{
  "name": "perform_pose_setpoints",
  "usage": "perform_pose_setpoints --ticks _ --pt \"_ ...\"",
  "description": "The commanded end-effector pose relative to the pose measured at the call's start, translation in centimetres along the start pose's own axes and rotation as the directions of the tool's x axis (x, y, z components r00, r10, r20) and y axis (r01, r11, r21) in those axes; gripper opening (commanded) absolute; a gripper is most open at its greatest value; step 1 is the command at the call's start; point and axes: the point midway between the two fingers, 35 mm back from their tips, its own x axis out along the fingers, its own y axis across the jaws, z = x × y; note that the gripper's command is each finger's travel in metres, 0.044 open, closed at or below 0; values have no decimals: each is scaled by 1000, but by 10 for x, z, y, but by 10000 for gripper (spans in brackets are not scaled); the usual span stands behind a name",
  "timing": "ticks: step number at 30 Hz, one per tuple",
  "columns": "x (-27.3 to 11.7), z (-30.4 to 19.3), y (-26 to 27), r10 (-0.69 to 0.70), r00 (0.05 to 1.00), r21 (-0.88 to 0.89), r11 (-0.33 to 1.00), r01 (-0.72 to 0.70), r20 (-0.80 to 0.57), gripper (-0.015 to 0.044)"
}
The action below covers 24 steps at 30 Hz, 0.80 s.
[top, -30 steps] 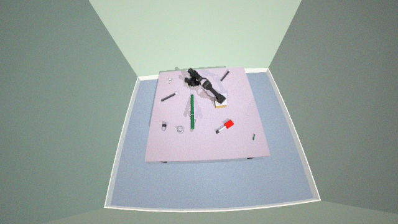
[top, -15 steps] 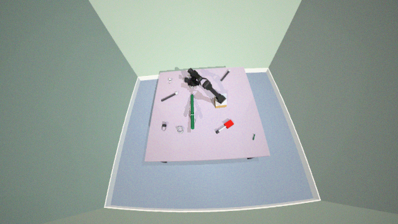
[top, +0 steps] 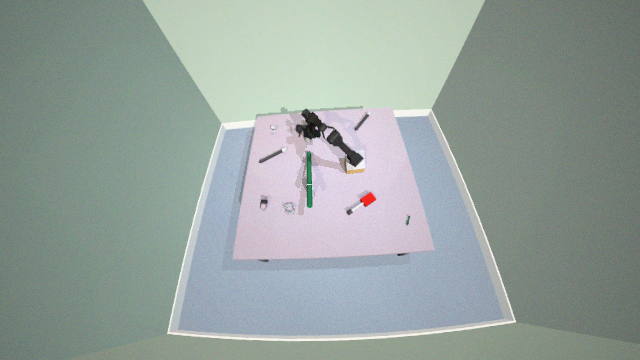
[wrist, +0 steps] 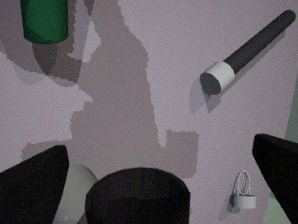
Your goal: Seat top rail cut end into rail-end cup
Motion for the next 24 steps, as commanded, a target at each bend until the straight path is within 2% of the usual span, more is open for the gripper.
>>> perform_pose_setpoints --ticks 1,9,14,19,24 --pt "-13 16 -6 2 1000 5 1000 -2 2 440" --pt "-17 19 -11 -3 1000 7 1000 3 -4 440" --pt "-38 45 -24 3 1000 400 917 8 -26 440" --pt "-62 77 -34 9 999 770 638 33 -51 440" --pt "-84 110 -39 15 997 973 222 71 -76 440"
